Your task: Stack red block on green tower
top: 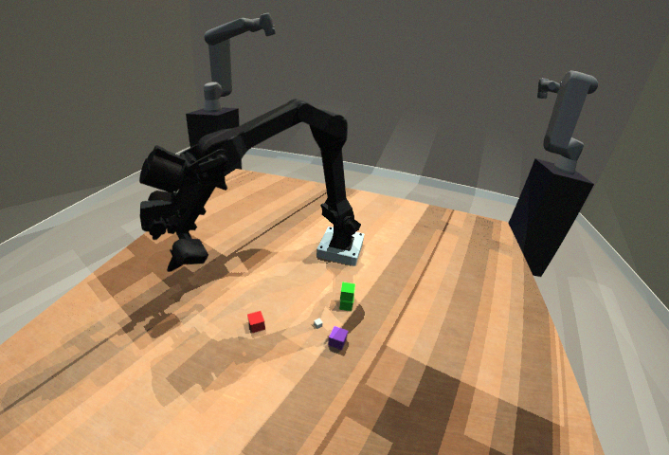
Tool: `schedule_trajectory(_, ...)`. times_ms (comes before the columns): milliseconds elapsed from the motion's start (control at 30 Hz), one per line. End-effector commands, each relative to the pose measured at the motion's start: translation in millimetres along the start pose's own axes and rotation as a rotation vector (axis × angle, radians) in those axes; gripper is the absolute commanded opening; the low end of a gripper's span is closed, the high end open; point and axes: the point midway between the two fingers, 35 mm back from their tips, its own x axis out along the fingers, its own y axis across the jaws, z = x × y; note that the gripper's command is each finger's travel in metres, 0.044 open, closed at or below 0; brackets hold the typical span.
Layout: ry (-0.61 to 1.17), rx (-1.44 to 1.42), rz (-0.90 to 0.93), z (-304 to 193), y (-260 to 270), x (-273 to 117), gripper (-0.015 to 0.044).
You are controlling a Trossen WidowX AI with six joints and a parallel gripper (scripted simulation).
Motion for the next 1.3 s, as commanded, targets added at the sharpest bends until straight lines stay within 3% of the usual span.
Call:
schedule_trajectory(0, 0.122, -0.406, 0.199, -31, 71, -7, 0.0440)
schedule_trajectory(400, 0.261, -1.124, 0.616, -98, 169, -48, 0.0440)
schedule_trajectory(867, 0.261, -1.131, 0.621, -97, 169, -45, 0.0440)
schedule_trajectory(1267, 0.261, -1.131, 0.621, -119, 184, -9, 0.0440)
